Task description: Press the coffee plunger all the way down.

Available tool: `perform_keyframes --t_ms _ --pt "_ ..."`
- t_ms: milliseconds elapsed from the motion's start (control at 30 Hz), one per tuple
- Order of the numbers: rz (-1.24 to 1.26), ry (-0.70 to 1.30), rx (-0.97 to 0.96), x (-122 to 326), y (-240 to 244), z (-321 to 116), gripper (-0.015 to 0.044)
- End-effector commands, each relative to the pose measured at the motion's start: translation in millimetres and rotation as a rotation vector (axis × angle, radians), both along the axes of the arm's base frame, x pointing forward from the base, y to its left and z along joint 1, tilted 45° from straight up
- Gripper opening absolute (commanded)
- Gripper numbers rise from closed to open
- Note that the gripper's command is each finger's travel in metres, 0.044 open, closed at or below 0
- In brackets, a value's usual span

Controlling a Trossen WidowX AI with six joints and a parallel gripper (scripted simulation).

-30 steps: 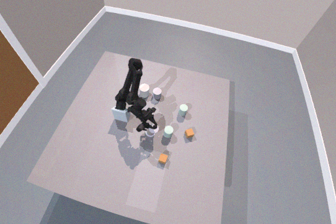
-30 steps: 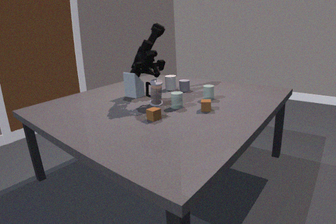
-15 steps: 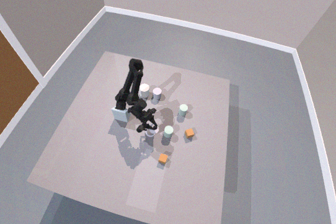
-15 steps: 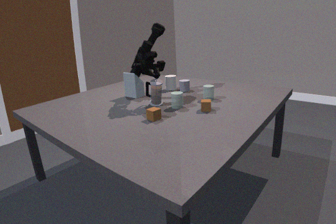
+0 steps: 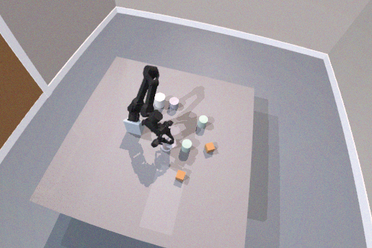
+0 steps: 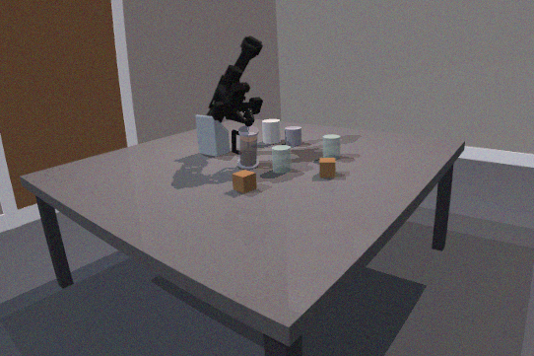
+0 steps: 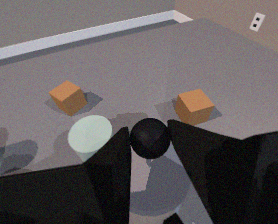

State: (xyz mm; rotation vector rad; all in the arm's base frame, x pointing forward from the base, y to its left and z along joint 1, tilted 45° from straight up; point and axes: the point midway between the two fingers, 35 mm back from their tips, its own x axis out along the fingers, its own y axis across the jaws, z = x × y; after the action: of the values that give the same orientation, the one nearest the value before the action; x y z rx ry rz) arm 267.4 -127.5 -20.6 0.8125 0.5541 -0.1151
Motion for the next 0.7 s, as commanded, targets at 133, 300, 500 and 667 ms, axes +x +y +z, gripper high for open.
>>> perform_keyframes --t_ms 133,300,500,667 --pt "0.007 0.012 0.023 0.0 3.5 -3.9 0.0115" --pt "0.007 0.012 0.023 0.8 3.1 -4.3 0.0115" --pt "0.007 0.012 0.023 1.4 2.8 -5.0 0.0115" --pt "0.003 0.003 0.008 1.6 -0.3 -2.0 0.0115"
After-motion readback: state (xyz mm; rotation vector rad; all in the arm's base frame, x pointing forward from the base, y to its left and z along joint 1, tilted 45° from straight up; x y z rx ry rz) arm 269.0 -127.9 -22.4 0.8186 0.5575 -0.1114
